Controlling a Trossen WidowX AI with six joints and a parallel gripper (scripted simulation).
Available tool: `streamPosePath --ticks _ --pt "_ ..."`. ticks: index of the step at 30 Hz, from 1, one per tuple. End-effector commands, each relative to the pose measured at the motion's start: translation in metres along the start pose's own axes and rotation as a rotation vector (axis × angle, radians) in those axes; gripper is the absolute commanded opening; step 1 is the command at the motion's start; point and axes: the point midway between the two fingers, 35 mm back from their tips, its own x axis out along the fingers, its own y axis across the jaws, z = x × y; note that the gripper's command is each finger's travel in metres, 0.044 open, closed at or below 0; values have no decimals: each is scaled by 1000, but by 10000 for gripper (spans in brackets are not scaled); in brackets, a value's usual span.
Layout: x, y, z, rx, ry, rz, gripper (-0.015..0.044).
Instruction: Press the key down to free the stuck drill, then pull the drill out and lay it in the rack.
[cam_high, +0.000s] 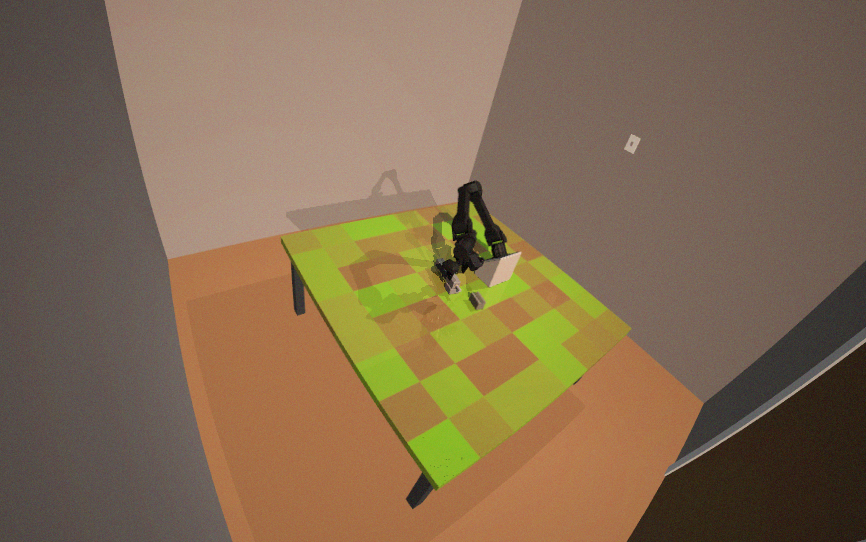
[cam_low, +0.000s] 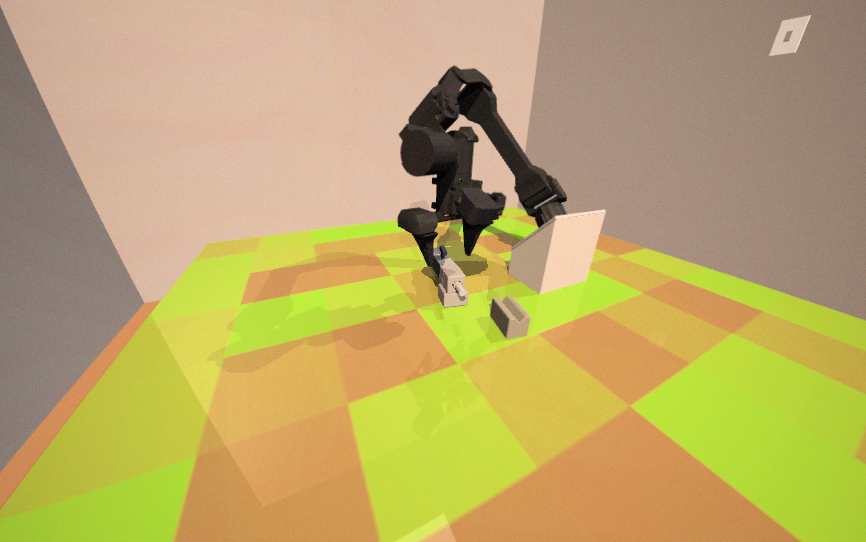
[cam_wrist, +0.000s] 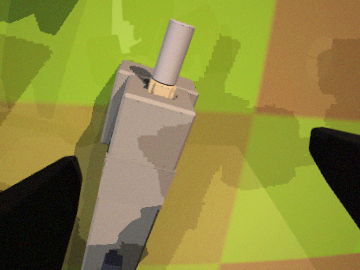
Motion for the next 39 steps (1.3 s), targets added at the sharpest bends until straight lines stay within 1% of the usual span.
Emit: streamPosePath --ticks 1,20,39 --pt "32 -5 48 409 2 18 440" --pt "33 -5 48 408 2 18 440" --pt "61 -3 41 408 2 17 440"
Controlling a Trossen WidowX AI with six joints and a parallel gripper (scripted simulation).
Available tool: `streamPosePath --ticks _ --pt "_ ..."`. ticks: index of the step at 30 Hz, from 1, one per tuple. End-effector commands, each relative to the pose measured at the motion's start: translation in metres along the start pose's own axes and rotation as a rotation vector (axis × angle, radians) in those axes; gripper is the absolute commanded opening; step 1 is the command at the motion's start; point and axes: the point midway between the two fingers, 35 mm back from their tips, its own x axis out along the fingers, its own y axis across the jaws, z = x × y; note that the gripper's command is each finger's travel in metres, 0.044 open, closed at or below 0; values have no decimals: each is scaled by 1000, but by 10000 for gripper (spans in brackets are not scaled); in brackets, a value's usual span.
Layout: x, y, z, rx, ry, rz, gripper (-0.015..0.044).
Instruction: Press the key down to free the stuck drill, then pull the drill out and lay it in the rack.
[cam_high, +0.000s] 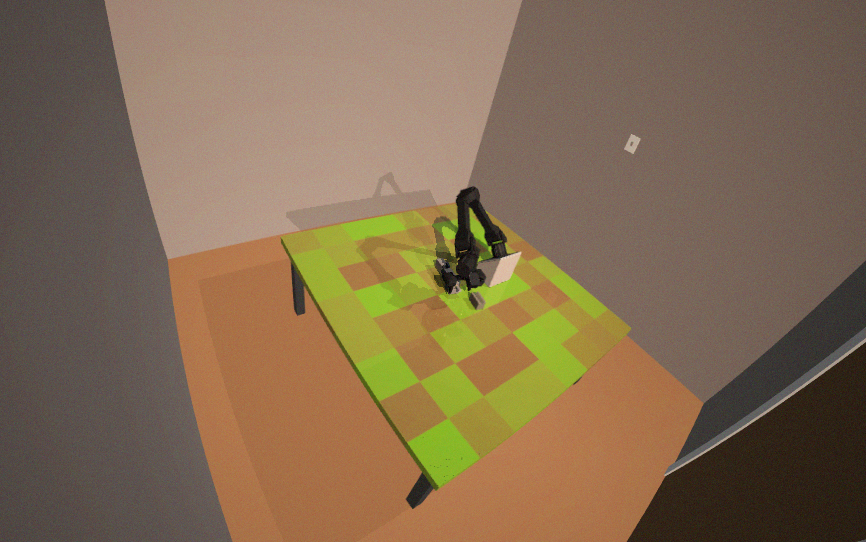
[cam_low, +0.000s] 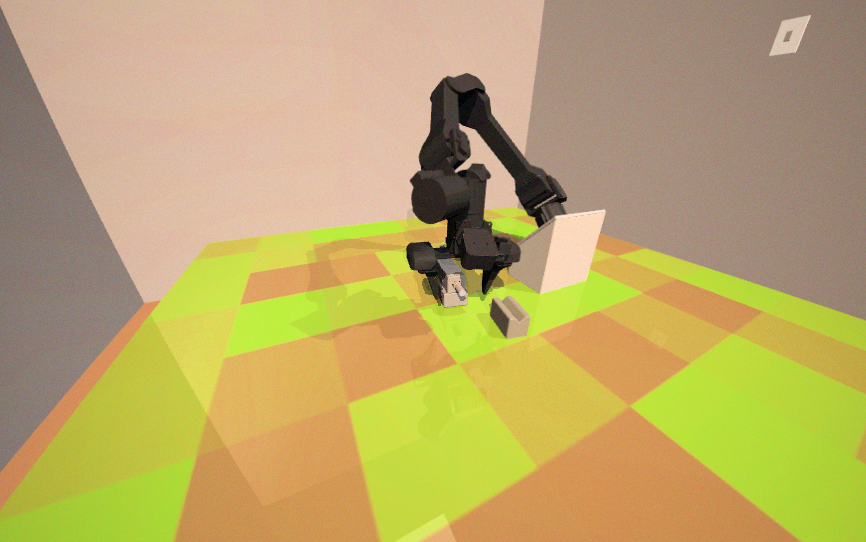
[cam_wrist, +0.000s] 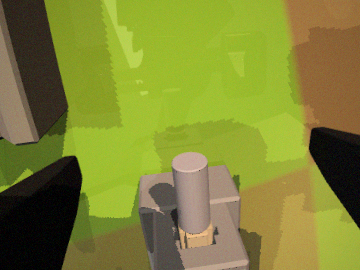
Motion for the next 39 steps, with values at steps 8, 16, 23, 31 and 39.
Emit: streamPosePath --ticks 8,16,23,31,39 --pt "20 3 -7 -8 11 7 440" --pt "30 4 -10 -8 13 7 440" --pt "27 2 -9 0 6 2 361" --pt "27 2 -9 0 6 2 151" --pt "27 2 -9 0 6 2 20"
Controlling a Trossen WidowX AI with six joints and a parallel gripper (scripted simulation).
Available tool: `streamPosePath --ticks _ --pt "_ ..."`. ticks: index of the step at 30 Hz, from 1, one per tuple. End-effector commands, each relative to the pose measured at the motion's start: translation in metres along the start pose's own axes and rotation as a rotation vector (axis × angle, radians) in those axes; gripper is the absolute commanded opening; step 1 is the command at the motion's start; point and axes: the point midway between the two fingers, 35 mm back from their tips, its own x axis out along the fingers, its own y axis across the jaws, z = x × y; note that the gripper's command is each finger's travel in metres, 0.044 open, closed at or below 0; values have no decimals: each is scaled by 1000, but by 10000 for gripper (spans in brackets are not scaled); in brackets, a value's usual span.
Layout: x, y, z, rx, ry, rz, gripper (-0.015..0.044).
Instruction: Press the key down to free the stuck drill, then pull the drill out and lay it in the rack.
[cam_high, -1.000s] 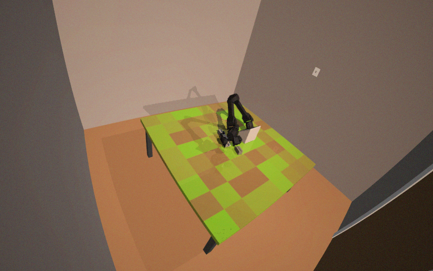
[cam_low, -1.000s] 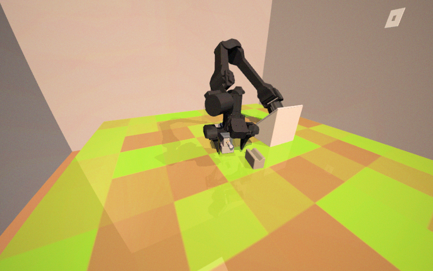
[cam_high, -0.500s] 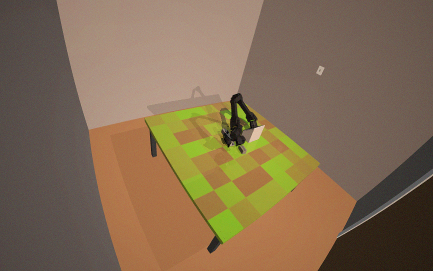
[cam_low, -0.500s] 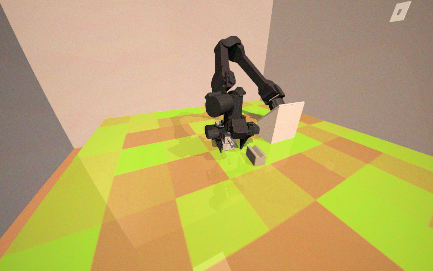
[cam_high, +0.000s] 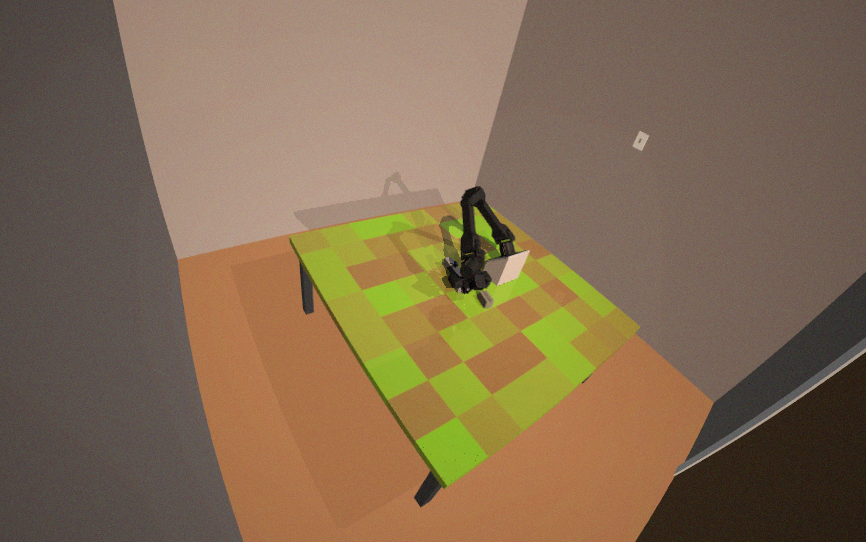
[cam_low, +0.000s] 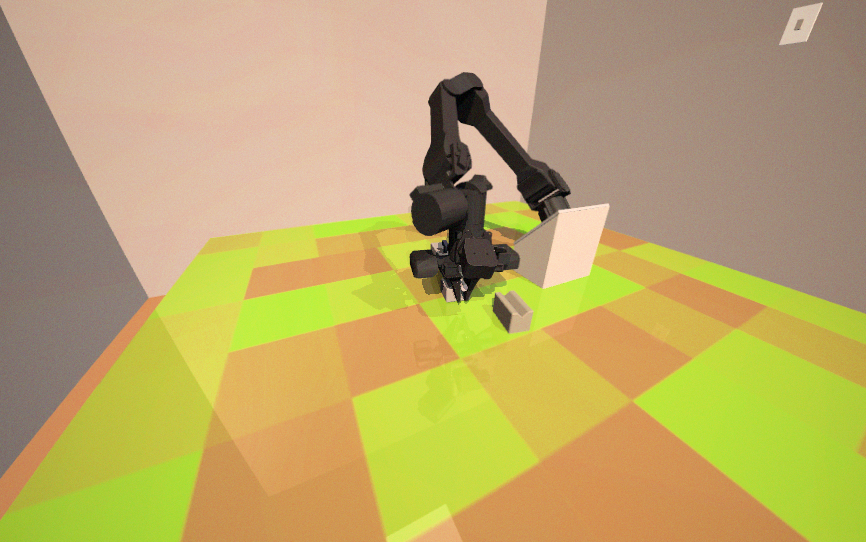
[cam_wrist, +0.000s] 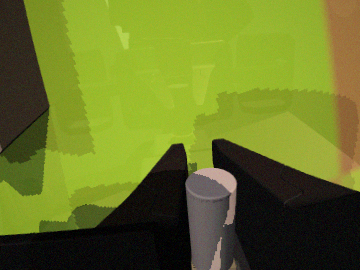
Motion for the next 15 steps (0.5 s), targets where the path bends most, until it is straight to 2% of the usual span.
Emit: streamPosePath --ticks 1,15 --pt "0 0 0 0 0 -1 13" --pt "-1 1 10 -7 7 3 0"
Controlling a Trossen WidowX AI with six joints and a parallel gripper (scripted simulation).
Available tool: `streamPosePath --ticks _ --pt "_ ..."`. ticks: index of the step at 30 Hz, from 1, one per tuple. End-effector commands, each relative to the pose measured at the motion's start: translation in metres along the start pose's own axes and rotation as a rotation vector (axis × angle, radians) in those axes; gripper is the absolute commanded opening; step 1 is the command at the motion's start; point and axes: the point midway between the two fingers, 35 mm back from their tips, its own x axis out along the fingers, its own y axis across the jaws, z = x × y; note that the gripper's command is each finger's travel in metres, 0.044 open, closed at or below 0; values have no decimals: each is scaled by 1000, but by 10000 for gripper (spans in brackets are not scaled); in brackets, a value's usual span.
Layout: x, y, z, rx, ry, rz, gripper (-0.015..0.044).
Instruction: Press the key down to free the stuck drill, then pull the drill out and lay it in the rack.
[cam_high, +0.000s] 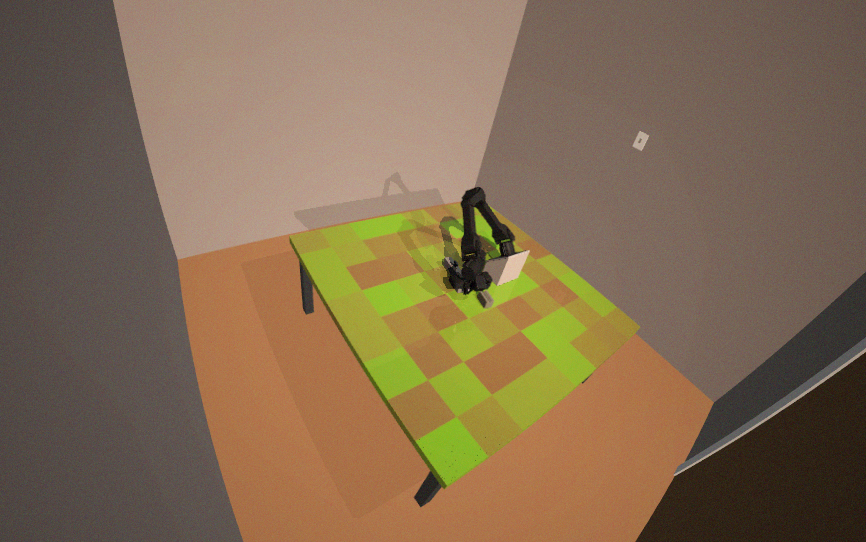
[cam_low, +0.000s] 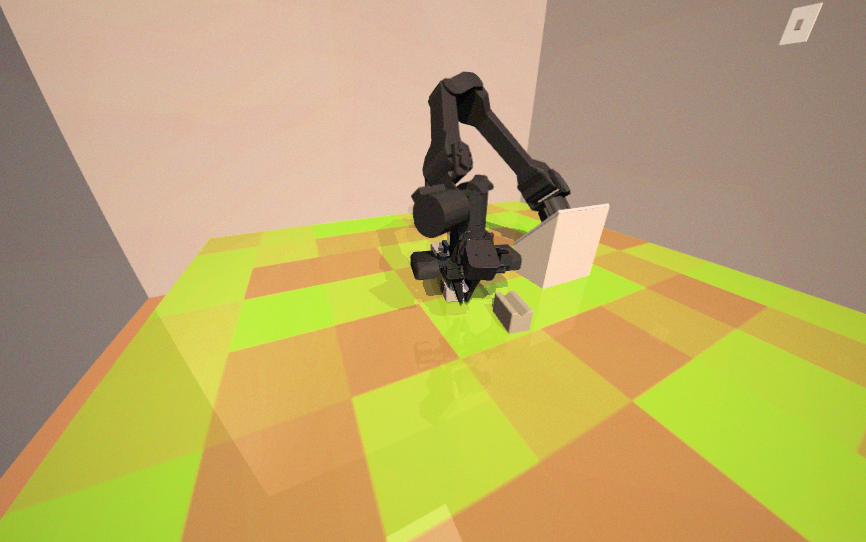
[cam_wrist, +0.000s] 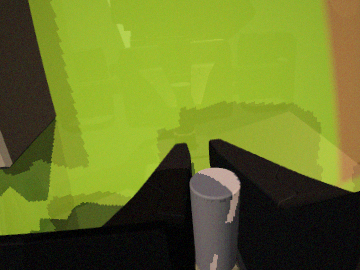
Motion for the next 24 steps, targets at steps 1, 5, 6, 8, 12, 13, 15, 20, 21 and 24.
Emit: streamPosePath --ticks 1,5,6,8,12,13,15,20,21,24 --pt "0 0 6 -3 2 -2 0" --pt "0 0 11 -3 2 -2 0" --pt "-1 0 12 -3 2 -2 0" --pt "-1 0 15 -3 2 -2 0" --pt "-1 0 22 -3 1 -2 0" --pt "-1 0 23 -3 1 -2 0" --pt "-1 0 26 -2 1 -2 0" --pt "-2 0 34 -2 1 -2 0" --pt "-2 0 35 -2 1 -2 0" --pt "-2 0 40 -2 0 -2 0"
